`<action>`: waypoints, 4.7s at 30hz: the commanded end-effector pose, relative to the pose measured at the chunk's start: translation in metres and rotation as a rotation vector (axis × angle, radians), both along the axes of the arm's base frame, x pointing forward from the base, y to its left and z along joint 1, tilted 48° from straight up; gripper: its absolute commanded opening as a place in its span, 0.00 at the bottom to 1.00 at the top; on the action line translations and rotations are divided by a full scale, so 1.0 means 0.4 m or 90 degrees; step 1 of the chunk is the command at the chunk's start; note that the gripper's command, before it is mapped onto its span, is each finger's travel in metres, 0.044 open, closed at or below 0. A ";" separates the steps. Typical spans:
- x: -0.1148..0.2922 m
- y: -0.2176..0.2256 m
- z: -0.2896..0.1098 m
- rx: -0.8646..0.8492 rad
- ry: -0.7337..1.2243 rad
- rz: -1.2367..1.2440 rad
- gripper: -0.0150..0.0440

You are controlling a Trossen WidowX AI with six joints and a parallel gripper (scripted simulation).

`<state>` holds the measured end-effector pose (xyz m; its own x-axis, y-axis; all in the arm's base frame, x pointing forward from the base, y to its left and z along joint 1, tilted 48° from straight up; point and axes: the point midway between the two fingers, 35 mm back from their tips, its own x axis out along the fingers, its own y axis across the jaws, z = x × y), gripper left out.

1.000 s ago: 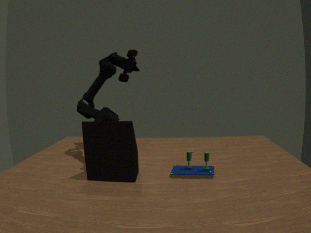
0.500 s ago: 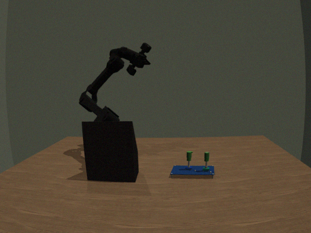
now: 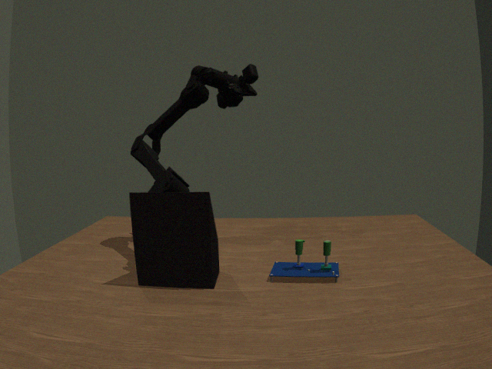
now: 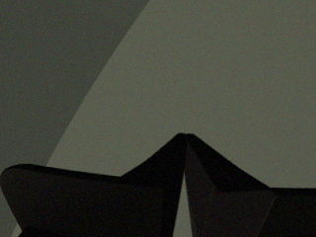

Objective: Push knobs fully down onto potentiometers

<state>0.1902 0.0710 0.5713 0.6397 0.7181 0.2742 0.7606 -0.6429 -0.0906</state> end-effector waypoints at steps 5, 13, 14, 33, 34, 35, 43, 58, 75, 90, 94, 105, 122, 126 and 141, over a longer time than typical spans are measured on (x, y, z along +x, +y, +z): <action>0.092 -0.044 -0.036 0.087 0.107 -0.011 0.25; 0.172 -0.076 -0.083 0.168 0.217 -0.011 0.25; 0.181 -0.079 -0.091 0.180 0.235 -0.010 0.25; 0.359 -0.138 -0.266 0.416 0.574 -0.002 0.25; 0.368 -0.140 -0.277 0.428 0.592 -0.003 0.25; 0.376 -0.143 -0.288 0.441 0.610 -0.003 0.25; 0.434 -0.159 -0.377 0.544 0.751 -0.014 0.25; 0.512 -0.180 -0.556 0.746 1.007 -0.059 0.25; 0.552 -0.187 -0.764 0.986 1.277 -0.162 0.25; 0.544 -0.180 -0.942 1.209 1.482 -0.316 0.25; 0.535 -0.177 -0.986 1.269 1.528 -0.370 0.25; 0.499 -0.163 -1.099 1.430 1.627 -0.548 0.25; 0.417 -0.138 -1.246 1.683 1.672 -0.959 0.25; 0.394 -0.132 -1.274 1.737 1.651 -1.083 0.25; 0.335 -0.112 -1.336 1.840 1.529 -1.424 0.25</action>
<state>0.3261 0.0243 0.0391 -0.0963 0.7367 -0.6693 0.2584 0.6679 0.6980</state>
